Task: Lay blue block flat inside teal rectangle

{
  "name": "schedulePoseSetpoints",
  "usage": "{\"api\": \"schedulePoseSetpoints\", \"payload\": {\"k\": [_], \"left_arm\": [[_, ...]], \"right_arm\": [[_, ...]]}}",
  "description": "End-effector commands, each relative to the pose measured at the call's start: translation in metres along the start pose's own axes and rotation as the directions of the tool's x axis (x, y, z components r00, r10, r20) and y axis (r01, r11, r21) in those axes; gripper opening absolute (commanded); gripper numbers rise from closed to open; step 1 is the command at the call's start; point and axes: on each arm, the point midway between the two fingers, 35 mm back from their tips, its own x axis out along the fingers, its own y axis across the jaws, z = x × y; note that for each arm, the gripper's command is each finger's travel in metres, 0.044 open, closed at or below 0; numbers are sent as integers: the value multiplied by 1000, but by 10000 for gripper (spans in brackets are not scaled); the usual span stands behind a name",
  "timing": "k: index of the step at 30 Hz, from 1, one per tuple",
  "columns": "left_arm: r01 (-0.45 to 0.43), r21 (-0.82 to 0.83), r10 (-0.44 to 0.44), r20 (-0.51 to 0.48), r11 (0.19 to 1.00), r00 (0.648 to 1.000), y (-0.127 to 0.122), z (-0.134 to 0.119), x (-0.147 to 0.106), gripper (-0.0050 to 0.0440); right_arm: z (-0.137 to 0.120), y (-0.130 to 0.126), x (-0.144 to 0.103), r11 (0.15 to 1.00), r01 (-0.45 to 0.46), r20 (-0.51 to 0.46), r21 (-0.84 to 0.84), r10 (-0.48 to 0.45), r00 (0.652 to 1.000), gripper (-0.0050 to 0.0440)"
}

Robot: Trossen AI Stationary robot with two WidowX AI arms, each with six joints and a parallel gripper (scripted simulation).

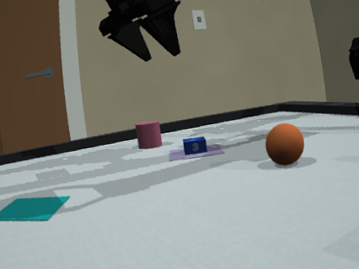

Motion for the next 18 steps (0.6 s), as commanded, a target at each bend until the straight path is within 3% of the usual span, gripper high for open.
{"api": "schedulePoseSetpoints", "payload": {"k": [1,6,8,12,18], "left_arm": [[20,-15,-21,-24,1000,1000,-14,12,8,440],[32,-33,-34,-55,999,998,-15,13,18,440],[32,-33,-34,-55,999,998,-15,13,18,440],[33,-39,-36,-70,999,997,-14,12,22,440],[33,-37,-36,-71,999,997,-15,12,22,440]], "right_arm": [[2,-13,-47,988,85,-9,131,-84,996,440],[-14,-14,-73,965,134,-68,227,-122,990,440],[-14,-14,-73,965,134,-68,227,-122,990,440],[-41,-6,-80,953,142,-186,268,-94,978,440],[-42,-6,-80,953,142,-193,266,-91,977,440]]}}
